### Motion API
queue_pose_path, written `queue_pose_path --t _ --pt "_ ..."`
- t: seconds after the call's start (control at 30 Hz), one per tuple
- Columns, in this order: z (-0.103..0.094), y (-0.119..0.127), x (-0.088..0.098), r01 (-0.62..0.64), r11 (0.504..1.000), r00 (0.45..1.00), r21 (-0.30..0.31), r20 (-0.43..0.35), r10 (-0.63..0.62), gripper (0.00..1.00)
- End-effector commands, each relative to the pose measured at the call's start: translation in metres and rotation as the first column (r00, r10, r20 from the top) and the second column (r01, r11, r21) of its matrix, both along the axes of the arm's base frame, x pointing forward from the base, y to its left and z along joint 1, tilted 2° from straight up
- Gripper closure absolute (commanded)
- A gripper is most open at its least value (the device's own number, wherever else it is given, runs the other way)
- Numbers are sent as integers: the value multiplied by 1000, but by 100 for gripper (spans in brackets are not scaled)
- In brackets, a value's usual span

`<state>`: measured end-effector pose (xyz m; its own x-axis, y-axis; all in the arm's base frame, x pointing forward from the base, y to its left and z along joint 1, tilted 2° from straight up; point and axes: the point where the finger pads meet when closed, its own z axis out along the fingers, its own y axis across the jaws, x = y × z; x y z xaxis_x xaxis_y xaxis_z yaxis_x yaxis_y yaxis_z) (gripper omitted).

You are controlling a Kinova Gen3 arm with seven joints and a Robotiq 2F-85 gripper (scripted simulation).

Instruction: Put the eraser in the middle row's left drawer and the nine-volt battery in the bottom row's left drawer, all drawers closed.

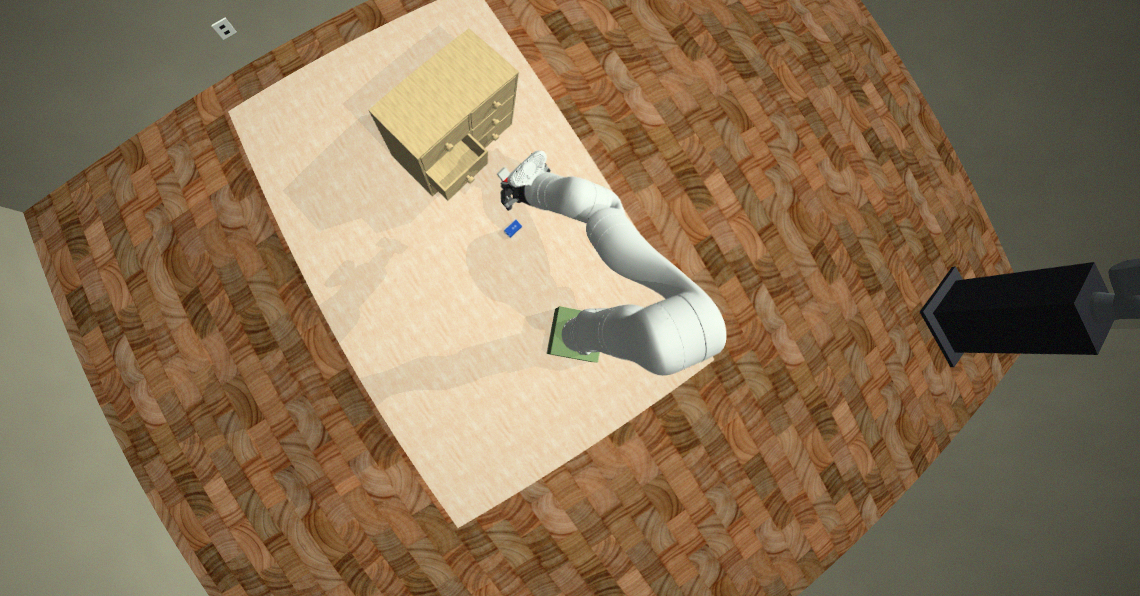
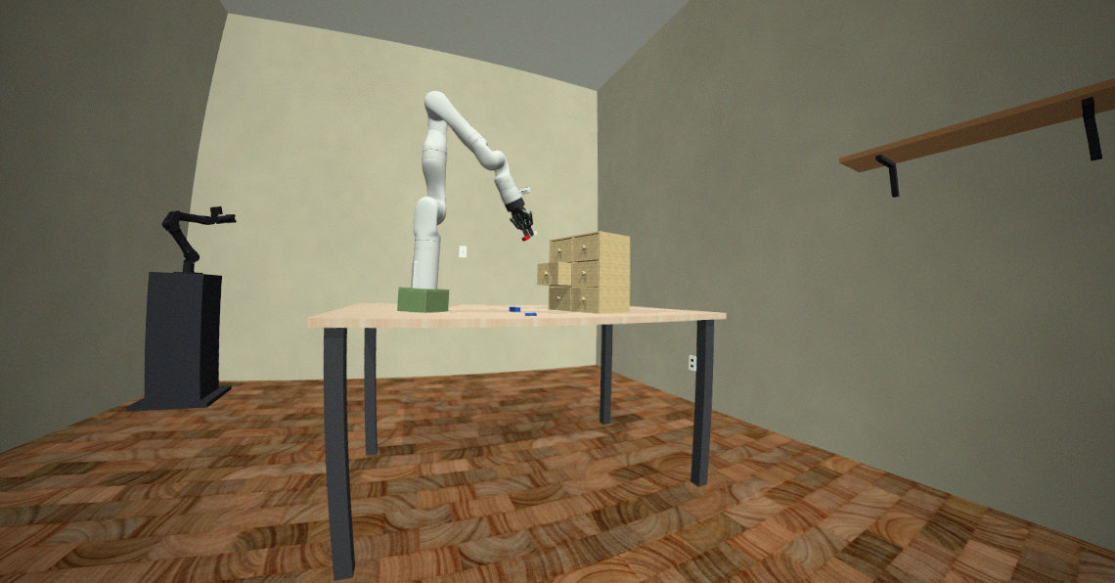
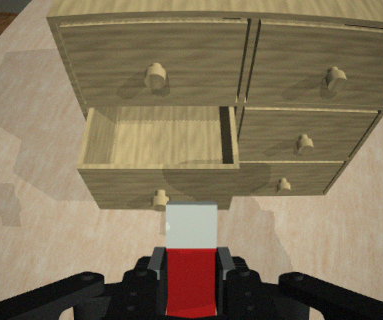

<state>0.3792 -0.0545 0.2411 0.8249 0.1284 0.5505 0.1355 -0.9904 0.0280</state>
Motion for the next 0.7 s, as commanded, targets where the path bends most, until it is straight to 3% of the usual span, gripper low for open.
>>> queue_pose_path --t 0.0,0.67 --pt "0 0 -2 -1 1000 1000 1 6 1 81" --pt "-1 0 -3 -2 1000 997 8 72 1 81"
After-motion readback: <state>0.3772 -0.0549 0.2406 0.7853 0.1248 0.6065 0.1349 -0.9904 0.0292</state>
